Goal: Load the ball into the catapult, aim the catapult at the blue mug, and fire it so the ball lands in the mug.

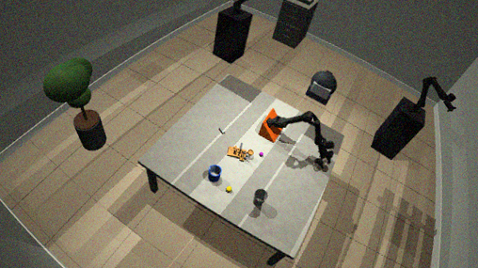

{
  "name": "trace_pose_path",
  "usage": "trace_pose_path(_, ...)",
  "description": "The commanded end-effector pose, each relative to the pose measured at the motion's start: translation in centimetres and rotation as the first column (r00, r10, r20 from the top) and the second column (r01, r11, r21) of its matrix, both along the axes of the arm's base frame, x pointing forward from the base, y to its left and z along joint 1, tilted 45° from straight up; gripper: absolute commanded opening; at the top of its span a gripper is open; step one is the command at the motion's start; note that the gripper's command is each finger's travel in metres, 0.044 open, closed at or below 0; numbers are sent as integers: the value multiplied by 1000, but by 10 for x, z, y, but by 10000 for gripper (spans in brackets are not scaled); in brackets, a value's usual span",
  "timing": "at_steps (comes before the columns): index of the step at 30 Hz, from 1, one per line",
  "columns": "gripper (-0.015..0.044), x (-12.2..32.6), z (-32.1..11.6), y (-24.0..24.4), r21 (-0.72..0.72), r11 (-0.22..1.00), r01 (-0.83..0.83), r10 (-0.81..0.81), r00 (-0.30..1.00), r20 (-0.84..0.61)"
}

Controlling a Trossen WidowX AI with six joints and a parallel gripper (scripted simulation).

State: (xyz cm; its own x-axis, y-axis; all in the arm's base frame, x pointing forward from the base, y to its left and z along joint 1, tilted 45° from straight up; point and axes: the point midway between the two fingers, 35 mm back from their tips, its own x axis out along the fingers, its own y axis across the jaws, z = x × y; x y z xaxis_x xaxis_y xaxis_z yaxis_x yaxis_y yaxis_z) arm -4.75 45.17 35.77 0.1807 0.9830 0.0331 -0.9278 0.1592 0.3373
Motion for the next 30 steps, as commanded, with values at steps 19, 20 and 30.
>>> trace_pose_path(19, 440, 162, -16, -3, -111, 955, 276, -274, 961, 31)
trace_pose_path(20, 440, 169, -17, -4, -118, 950, 288, -286, 958, 31)
trace_pose_path(30, 440, 239, -34, -19, -188, 901, 391, -396, 918, 16)
